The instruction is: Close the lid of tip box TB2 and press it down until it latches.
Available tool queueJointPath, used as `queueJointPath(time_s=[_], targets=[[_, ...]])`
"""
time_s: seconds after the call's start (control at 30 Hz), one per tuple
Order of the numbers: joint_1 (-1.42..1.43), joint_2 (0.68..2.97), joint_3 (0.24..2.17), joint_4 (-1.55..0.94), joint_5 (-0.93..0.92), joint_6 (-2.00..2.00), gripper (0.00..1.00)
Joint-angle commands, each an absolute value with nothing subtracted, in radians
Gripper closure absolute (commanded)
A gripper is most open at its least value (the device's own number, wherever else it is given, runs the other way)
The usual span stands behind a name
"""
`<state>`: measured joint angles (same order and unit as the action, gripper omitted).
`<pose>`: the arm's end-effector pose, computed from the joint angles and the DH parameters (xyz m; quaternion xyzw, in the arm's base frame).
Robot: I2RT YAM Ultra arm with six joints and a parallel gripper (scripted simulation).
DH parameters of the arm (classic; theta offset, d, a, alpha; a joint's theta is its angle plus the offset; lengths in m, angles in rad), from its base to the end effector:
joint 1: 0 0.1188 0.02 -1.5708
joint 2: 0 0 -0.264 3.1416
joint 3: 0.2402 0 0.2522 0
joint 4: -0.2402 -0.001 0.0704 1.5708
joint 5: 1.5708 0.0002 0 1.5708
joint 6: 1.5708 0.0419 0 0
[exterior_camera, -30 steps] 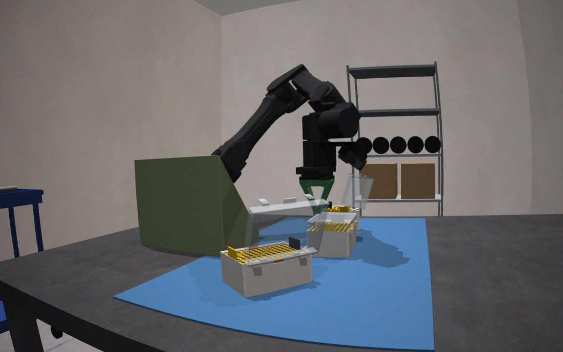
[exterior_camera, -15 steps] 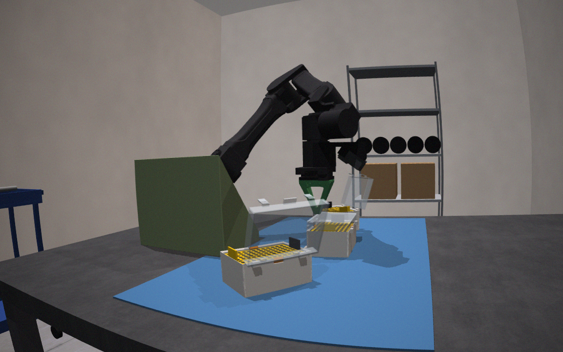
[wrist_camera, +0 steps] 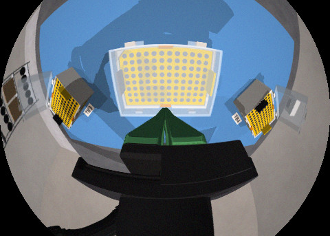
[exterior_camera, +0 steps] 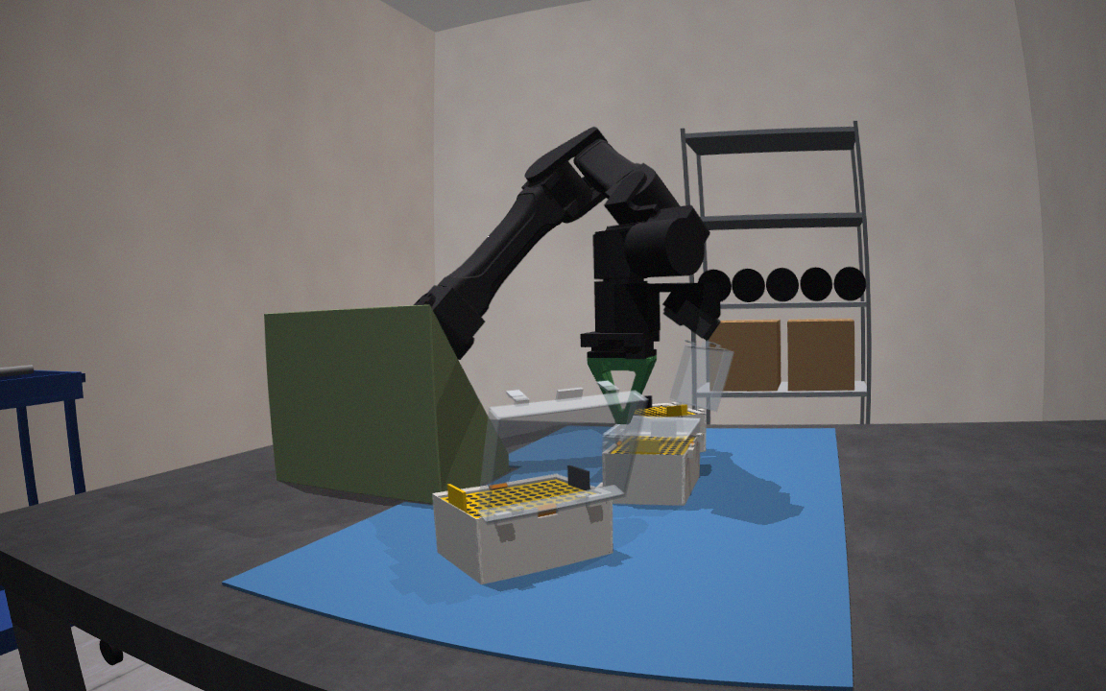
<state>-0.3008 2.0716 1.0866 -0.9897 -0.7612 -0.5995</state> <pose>0.2881 -0.0581 0.0869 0.0617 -0.9105 -0.4087 0.0093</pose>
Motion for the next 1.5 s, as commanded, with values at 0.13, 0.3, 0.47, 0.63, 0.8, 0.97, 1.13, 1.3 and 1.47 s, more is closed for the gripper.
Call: queueJointPath(time_s=[0.13, 0.3, 0.47, 0.63, 0.8, 0.97, 1.13, 1.3, 1.47], targets=[[-0.304, 2.069, 1.085, -0.968, -0.768, -0.591, 1.0], [-0.3, 2.07, 1.081, -0.96, -0.769, -0.586, 1.0], [-0.297, 2.07, 1.078, -0.955, -0.77, -0.583, 1.0], [-0.294, 2.071, 1.074, -0.947, -0.772, -0.578, 1.0], [-0.29, 2.072, 1.07, -0.938, -0.773, -0.574, 1.0], [-0.288, 2.073, 1.068, -0.933, -0.774, -0.571, 1.0], [-0.284, 2.074, 1.064, -0.925, -0.775, -0.566, 1.0], [-0.28, 2.075, 1.06, -0.916, -0.777, -0.561, 1.0], [-0.277, 2.075, 1.056, -0.909, -0.778, -0.556, 1.0]])
